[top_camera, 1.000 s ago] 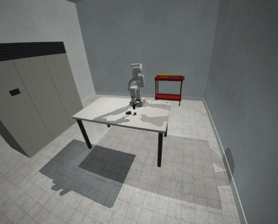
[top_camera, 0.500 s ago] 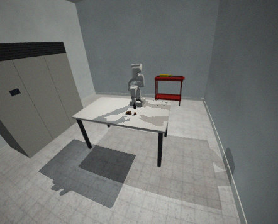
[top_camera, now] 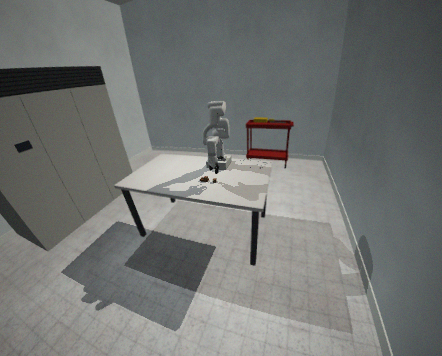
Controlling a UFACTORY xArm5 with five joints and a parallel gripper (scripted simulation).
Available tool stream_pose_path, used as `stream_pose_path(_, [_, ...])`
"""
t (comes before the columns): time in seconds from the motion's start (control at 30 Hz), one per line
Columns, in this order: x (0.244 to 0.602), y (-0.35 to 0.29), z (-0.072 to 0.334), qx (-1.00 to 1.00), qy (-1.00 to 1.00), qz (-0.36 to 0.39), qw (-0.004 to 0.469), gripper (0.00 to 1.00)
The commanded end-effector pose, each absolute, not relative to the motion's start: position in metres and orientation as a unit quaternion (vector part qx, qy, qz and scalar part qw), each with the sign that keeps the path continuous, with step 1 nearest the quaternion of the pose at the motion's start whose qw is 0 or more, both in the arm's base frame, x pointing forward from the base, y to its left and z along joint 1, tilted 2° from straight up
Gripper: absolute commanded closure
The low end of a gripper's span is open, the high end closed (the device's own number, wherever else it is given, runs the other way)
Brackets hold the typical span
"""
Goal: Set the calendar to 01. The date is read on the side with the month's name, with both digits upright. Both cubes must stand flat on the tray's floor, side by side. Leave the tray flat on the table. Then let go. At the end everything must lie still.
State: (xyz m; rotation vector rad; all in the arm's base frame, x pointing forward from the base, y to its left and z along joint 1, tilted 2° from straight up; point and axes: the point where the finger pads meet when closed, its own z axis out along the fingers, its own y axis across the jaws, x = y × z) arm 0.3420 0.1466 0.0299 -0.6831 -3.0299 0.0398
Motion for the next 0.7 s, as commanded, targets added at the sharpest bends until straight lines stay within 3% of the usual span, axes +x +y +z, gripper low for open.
stream_pose_path(0.0, [0.3431,0.1468,0.0295,-0.134,-0.991,0.01,0.017,0.0])
stream_pose_path(0.67, [0.3428,0.1456,0.0246,0.168,-0.986,0.005,0.02,0.0])
